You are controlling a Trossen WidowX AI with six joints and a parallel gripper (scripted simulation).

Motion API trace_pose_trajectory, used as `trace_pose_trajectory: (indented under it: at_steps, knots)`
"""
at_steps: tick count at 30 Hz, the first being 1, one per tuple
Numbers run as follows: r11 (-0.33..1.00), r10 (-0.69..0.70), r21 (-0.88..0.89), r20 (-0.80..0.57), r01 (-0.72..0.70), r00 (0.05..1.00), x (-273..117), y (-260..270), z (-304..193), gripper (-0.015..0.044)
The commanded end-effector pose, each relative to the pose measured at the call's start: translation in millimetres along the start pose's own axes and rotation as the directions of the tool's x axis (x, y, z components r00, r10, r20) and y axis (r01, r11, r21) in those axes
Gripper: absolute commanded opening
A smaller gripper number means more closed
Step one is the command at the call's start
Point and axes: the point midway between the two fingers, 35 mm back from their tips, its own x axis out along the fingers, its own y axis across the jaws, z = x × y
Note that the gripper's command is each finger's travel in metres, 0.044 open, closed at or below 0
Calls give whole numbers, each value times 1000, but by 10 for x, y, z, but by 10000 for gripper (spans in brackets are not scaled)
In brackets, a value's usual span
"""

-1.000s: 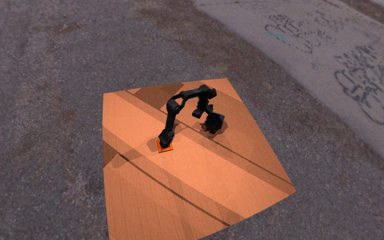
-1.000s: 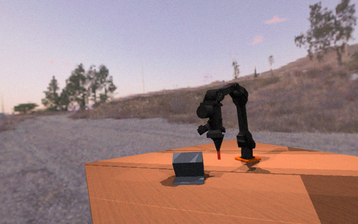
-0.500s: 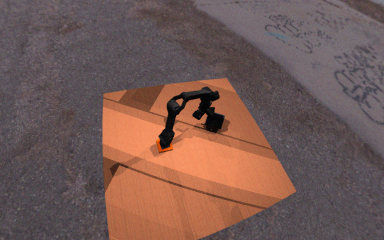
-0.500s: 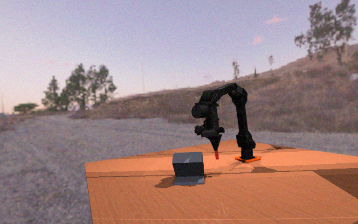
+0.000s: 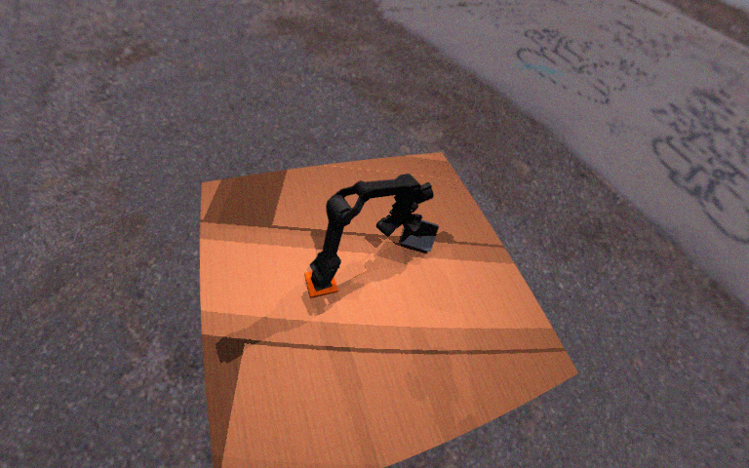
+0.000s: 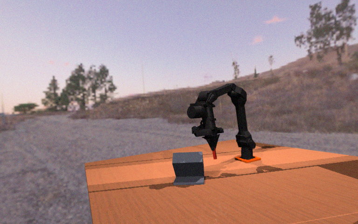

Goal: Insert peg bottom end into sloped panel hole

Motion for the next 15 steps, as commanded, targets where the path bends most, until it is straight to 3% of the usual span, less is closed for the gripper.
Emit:
trace_pose_trajectory:
  at_steps: [1,15]
  knots:
    - [999,18,37,-17,-17,1000,-17,1,31,0]
    - [986,66,156,-67,-55,996,-42,-5,158,0]
